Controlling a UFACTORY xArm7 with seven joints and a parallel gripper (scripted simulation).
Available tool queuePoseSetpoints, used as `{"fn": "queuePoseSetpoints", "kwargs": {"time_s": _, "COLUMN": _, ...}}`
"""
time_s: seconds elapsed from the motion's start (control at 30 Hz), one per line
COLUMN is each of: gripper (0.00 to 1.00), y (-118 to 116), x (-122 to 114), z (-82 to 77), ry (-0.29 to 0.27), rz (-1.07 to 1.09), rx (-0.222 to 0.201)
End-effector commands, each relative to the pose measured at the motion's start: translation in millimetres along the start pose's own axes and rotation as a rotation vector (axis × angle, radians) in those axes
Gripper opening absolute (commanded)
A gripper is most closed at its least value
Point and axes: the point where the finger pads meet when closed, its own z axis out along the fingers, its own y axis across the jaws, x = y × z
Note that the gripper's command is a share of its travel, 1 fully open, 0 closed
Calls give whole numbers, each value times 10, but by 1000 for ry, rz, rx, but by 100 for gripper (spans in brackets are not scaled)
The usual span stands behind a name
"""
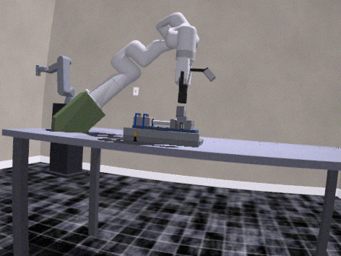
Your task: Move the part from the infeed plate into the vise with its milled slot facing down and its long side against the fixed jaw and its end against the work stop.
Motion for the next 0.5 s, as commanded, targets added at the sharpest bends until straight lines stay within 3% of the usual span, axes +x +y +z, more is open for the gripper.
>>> {"fn": "queuePoseSetpoints", "kwargs": {"time_s": 0.0, "gripper": 0, "y": 13, "x": 5, "z": 7, "ry": 2, "rz": 1, "rx": -4}}
{"fn": "queuePoseSetpoints", "kwargs": {"time_s": 0.47, "gripper": 0, "y": 15, "x": 7, "z": 159, "ry": 2, "rz": 1, "rx": -3}}
